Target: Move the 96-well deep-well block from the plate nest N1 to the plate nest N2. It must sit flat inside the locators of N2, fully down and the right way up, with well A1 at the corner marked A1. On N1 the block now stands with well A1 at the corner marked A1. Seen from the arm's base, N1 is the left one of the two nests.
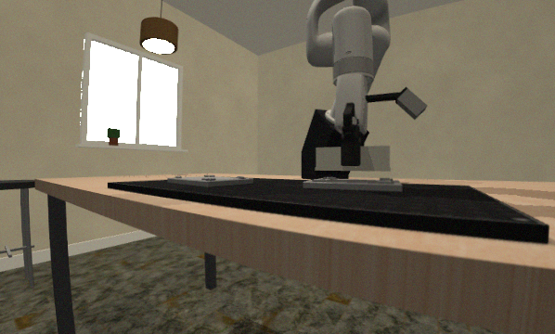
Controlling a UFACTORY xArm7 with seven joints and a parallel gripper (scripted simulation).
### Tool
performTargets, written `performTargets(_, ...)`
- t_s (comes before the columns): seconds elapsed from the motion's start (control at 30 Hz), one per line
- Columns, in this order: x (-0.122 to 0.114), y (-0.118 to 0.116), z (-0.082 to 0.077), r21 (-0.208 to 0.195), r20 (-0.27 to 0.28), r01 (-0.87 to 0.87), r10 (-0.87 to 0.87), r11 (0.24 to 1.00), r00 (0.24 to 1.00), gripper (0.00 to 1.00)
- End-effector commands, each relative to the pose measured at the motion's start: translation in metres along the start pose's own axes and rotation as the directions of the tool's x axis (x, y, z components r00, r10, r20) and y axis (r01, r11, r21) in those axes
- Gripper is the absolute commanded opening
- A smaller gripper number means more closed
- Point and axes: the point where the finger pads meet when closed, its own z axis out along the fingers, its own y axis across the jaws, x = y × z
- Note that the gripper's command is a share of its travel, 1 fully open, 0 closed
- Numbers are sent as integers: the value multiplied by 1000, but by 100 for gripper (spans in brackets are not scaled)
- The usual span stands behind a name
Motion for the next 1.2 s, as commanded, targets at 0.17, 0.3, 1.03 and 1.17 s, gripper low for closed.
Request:
performTargets(0.17,0,1,-1,-1,0,0,0,1000,1000,0)
performTargets(0.3,0,1,-7,-1,0,0,0,1000,1000,0)
performTargets(1.03,0,1,-41,-1,0,0,0,1000,1000,0)
performTargets(1.17,0,1,-44,-1,0,0,0,1000,1000,0)
